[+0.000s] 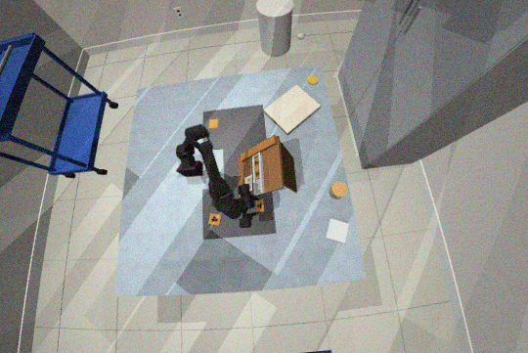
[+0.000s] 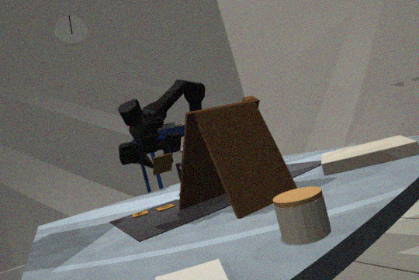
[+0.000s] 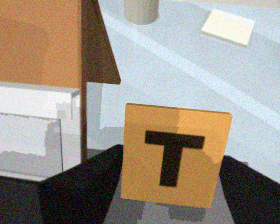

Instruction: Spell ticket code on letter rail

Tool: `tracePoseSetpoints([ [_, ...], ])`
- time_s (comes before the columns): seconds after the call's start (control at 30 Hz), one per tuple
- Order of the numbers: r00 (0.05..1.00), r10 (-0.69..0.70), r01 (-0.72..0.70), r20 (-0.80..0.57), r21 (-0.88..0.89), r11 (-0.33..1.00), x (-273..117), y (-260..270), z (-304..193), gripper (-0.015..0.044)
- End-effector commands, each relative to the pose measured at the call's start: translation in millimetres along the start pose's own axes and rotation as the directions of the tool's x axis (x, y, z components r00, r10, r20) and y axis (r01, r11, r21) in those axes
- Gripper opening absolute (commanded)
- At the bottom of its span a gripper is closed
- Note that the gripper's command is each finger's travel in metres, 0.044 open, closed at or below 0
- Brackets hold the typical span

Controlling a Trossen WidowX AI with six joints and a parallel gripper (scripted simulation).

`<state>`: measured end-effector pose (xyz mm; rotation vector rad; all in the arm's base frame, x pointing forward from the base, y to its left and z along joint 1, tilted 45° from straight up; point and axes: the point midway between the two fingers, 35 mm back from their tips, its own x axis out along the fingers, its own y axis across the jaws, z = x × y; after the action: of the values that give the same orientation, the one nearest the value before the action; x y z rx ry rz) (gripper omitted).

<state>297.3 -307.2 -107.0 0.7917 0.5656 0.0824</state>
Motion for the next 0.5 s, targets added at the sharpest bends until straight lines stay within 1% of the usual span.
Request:
tracePoseSetpoints([
  [0.0,1.0,-0.003,0.003,-0.003,0.008,1.0,0.3,2.2,-1.4,0.0],
  [0.47,1.0,-0.003,0.003,-0.003,0.008,1.0,0.4,9.5,-1.5,0.0],
])
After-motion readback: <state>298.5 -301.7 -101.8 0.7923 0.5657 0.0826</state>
